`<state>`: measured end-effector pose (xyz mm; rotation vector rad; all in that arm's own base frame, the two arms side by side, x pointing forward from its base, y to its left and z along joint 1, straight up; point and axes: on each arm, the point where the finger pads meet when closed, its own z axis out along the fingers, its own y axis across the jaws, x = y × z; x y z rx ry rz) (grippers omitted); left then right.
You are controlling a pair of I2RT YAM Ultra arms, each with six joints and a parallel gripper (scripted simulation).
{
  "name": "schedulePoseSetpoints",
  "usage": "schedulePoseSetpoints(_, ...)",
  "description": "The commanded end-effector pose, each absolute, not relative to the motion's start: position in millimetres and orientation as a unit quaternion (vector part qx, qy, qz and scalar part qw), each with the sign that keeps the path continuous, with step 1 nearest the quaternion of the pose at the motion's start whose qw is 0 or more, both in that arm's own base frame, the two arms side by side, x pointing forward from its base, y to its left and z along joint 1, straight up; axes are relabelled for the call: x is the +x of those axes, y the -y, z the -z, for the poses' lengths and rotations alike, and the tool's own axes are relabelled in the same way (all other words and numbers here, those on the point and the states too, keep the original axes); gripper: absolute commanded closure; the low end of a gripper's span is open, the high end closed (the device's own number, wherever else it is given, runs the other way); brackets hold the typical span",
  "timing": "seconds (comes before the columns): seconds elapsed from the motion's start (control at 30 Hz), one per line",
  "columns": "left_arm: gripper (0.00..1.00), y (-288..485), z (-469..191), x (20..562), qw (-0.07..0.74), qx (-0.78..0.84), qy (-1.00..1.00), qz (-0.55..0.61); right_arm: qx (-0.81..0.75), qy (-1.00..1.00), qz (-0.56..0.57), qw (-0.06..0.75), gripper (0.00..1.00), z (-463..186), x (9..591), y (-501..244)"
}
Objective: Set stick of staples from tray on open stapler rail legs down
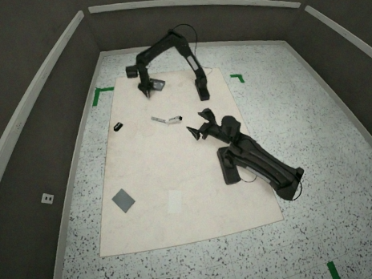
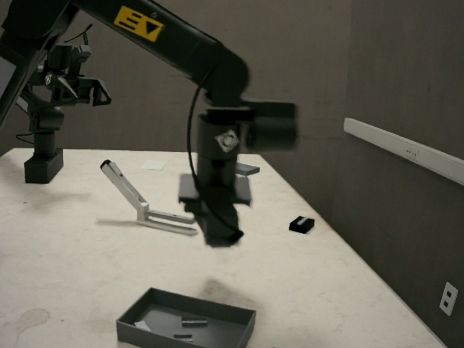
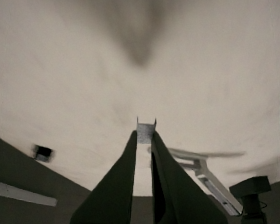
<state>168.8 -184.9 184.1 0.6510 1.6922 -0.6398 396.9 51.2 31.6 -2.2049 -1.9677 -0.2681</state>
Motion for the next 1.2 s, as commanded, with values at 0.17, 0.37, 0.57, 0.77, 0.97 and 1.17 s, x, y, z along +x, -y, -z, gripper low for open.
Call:
schedulePoseSetpoints(0.17, 0.00, 175.8, -172.1, 165.7, 0.562, 0.276, -0.734, 0.263, -0.755, 0.642, 0.112, 0.069, 0.95, -38.7, 370.6, -130.0)
schedulePoseSetpoints(0.37, 0.00, 175.8, -172.1, 165.7, 0.562, 0.276, -0.734, 0.263, -0.745, 0.654, 0.102, 0.075, 0.95, -37.2, 357.5, -140.1)
schedulePoseSetpoints(0.57, 0.00, 175.8, -172.1, 165.7, 0.562, 0.276, -0.734, 0.263, -0.703, 0.699, 0.095, 0.087, 0.95, -39.4, 353.3, -140.1)
schedulePoseSetpoints(0.77, 0.00, 175.8, -172.1, 165.7, 0.562, 0.276, -0.734, 0.263, -0.587, 0.798, 0.076, 0.109, 0.95, -36.8, 350.2, -137.2)
schedulePoseSetpoints(0.97, 0.00, 175.8, -172.1, 165.7, 0.562, 0.276, -0.734, 0.263, -0.510, 0.851, 0.060, 0.112, 0.95, -36.5, 349.8, -133.2)
schedulePoseSetpoints(1.17, 0.00, 177.7, -178.6, 165.3, 0.567, 0.277, -0.728, 0.267, -0.390, 0.912, 0.044, 0.122, 0.95, -36.9, 350.0, -136.4)
